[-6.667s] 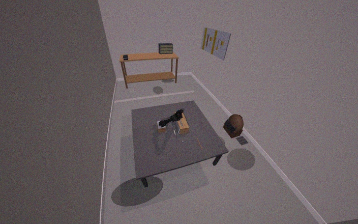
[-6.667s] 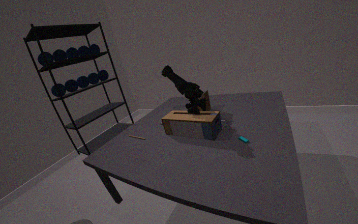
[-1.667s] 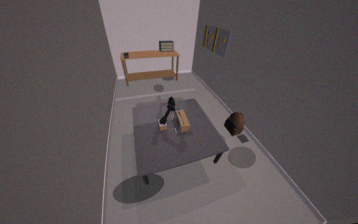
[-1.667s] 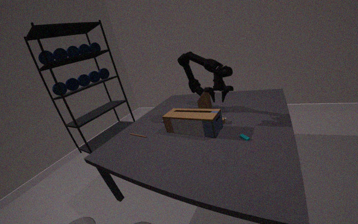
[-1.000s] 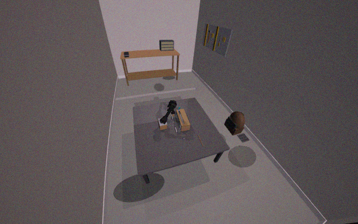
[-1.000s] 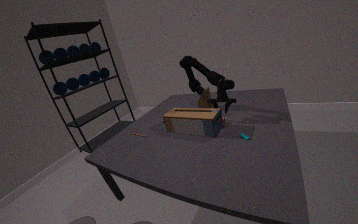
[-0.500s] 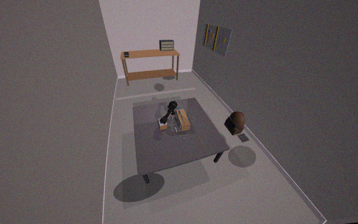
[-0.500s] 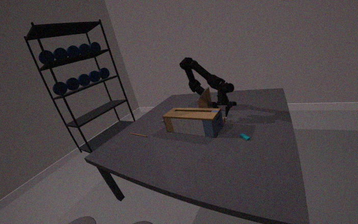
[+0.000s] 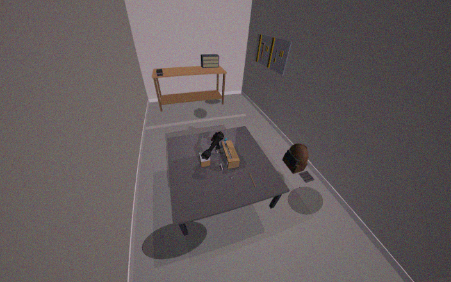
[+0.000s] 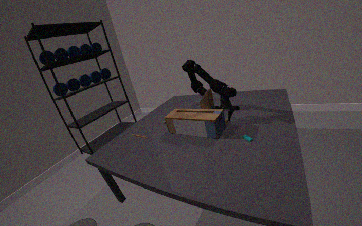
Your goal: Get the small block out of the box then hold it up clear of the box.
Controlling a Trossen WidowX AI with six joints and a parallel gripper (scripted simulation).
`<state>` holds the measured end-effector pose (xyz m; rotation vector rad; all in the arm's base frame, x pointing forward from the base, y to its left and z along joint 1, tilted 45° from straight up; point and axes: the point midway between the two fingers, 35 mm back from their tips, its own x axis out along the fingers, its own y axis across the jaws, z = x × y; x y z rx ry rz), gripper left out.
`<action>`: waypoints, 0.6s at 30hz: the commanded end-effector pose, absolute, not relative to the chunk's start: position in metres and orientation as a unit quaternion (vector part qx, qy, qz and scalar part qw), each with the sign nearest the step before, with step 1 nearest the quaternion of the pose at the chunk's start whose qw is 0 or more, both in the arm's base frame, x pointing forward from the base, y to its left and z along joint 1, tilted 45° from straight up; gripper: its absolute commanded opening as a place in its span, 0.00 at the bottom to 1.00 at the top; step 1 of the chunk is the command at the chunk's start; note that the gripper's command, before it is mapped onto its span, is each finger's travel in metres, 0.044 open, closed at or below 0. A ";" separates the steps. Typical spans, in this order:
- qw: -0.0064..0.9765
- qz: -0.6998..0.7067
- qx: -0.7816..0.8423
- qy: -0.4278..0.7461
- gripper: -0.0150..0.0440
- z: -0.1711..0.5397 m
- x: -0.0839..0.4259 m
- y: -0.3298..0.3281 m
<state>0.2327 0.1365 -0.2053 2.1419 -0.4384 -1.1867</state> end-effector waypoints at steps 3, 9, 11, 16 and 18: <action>0.329 -0.454 0.810 -0.170 0.74 -0.214 0.232 0.122; 0.330 -0.453 0.810 -0.171 0.74 -0.217 0.232 0.118; 0.330 -0.453 0.810 -0.171 0.69 -0.217 0.232 0.118; 0.330 -0.453 0.810 -0.171 0.47 -0.217 0.232 0.118; 0.330 -0.453 0.810 -0.171 0.38 -0.217 0.232 0.118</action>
